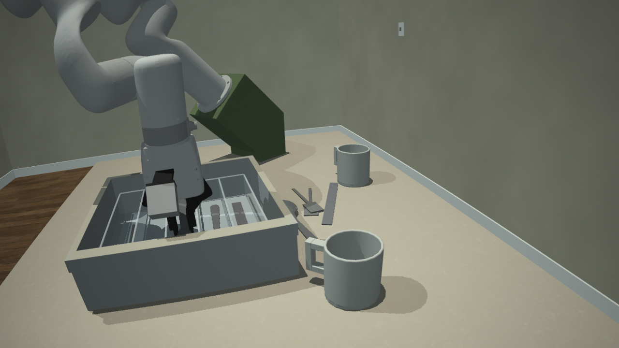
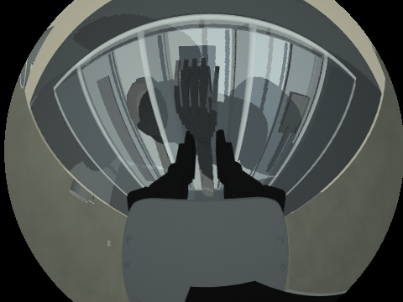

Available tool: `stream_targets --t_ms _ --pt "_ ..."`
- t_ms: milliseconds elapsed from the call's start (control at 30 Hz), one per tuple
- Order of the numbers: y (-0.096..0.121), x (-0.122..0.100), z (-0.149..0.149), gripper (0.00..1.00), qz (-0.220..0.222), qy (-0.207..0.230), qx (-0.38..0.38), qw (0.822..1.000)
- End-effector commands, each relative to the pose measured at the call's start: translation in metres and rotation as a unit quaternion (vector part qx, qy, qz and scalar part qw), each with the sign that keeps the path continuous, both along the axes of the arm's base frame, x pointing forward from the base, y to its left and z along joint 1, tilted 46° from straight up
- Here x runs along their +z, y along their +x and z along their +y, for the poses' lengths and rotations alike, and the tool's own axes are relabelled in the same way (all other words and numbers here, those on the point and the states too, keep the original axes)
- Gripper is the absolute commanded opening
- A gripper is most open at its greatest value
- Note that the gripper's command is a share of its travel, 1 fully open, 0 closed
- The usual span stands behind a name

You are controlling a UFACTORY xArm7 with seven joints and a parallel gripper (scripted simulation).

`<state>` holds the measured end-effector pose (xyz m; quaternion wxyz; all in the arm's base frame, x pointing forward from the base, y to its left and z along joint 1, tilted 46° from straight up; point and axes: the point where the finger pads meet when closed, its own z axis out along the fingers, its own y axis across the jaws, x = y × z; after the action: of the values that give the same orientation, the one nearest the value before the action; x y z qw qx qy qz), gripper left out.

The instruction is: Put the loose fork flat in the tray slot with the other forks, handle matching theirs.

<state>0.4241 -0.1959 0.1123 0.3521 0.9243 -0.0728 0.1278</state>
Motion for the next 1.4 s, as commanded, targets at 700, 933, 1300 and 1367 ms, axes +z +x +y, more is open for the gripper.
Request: stream_targets --t_ms 700,933,1300,1367 --pt "0.000 0.001 0.000 0.24 0.000 -0.001 0.000 1.000" --pt "-0.001 0.005 0.004 0.24 0.000 -0.001 0.000 1.000" --pt "-0.012 0.035 0.032 0.24 0.000 -0.001 0.000 1.000" --pt "-0.014 0.042 0.039 0.24 0.000 -0.001 0.000 1.000"
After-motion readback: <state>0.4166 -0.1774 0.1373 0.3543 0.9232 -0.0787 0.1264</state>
